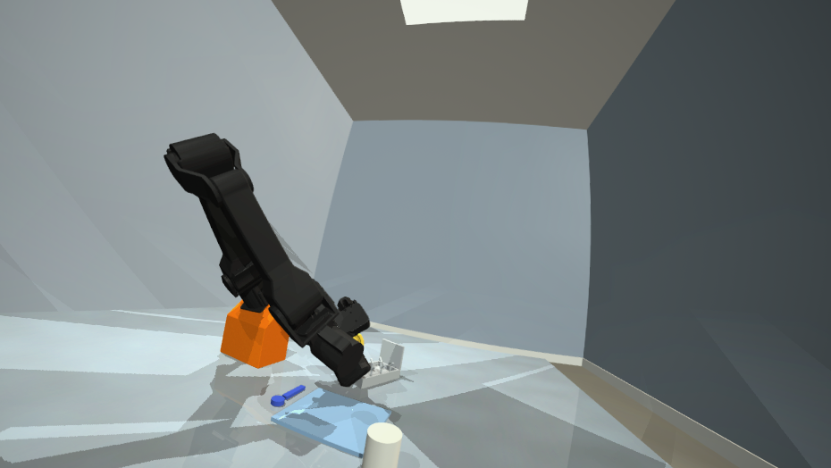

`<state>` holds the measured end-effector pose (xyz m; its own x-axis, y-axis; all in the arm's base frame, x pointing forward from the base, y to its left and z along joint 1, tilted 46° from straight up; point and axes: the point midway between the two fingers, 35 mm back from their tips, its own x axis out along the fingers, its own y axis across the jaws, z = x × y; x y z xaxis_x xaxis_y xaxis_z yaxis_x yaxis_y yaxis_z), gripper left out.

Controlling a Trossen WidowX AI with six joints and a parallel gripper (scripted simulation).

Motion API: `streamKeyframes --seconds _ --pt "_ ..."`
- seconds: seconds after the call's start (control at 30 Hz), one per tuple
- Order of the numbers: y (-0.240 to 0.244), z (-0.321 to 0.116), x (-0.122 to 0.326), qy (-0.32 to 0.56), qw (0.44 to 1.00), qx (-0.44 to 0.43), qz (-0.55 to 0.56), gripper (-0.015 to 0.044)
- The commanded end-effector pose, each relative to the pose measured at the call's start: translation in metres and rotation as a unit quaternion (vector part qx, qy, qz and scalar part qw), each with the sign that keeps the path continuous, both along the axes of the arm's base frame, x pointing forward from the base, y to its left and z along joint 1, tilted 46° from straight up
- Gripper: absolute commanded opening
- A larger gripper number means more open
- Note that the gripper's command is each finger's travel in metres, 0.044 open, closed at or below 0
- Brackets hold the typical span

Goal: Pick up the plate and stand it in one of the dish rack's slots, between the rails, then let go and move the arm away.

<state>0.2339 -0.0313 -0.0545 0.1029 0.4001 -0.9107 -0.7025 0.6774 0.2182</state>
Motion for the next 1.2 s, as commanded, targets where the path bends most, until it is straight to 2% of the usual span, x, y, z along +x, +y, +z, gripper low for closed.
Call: streamKeyframes --seconds 0.0,0.7,1.17 --pt "-0.002 0.001 0.0 -0.041 0.999 0.012 0.026 0.0" --pt "-0.03 0.013 0.002 -0.298 0.94 -0.009 0.168 0.0" --pt "-0.026 0.006 0.006 -0.303 0.938 -0.012 0.171 0.0"
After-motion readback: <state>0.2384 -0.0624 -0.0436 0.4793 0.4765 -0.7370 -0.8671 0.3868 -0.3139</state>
